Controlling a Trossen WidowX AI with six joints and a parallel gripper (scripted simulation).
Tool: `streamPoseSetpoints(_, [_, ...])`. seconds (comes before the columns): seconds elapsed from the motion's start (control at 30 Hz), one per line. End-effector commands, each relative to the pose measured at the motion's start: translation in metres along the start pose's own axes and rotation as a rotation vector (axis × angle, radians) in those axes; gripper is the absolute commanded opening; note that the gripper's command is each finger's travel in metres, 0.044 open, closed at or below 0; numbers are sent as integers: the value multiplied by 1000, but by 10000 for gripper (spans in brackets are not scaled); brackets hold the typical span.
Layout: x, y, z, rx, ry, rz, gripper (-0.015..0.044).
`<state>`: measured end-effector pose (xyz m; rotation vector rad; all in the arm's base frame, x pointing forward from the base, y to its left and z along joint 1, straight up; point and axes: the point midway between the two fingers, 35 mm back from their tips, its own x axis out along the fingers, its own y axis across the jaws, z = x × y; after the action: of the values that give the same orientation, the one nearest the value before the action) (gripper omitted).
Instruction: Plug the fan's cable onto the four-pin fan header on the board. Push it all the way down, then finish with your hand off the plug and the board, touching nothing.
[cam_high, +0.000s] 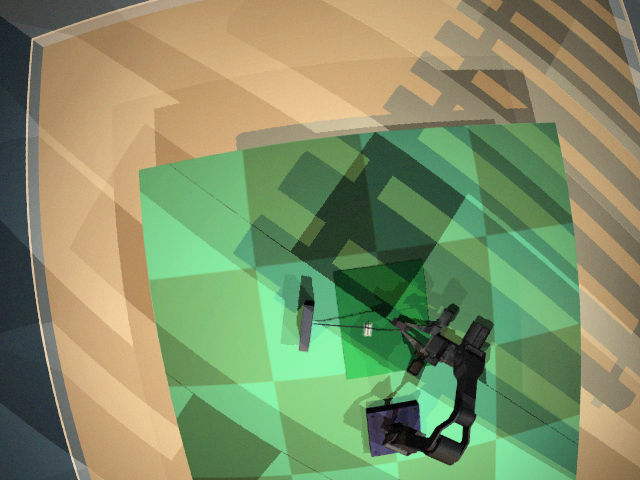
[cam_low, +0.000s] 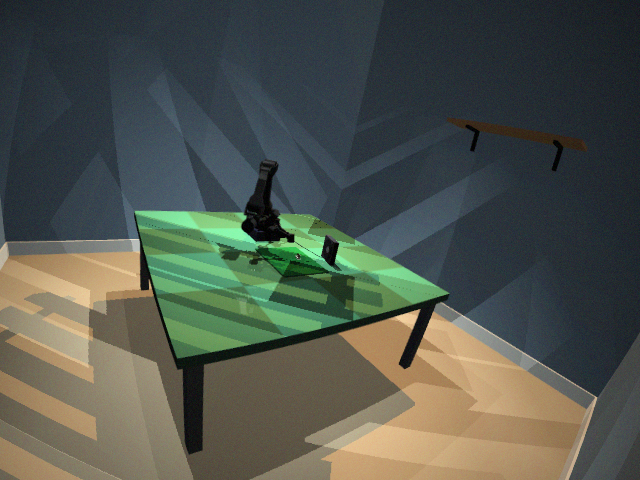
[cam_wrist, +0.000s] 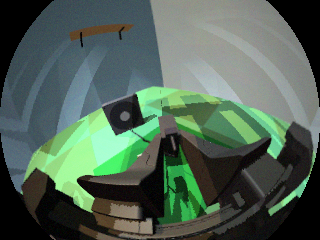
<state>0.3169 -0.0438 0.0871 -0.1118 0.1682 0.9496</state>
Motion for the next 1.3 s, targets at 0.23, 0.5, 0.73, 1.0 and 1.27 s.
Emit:
streamPoseSetpoints(0.23, [-1, 0, 5, 0, 0, 0, 0])
streamPoseSetpoints(0.5, [-1, 0, 3, 0, 0, 0, 0])
streamPoseSetpoints(0.73, [-2, 0, -3, -1, 1, 0, 0])
streamPoseSetpoints(1.0, [-2, 0, -11, -2, 1, 0, 0])
streamPoseSetpoints(1.27, [-3, 0, -18, -1, 1, 0, 0])
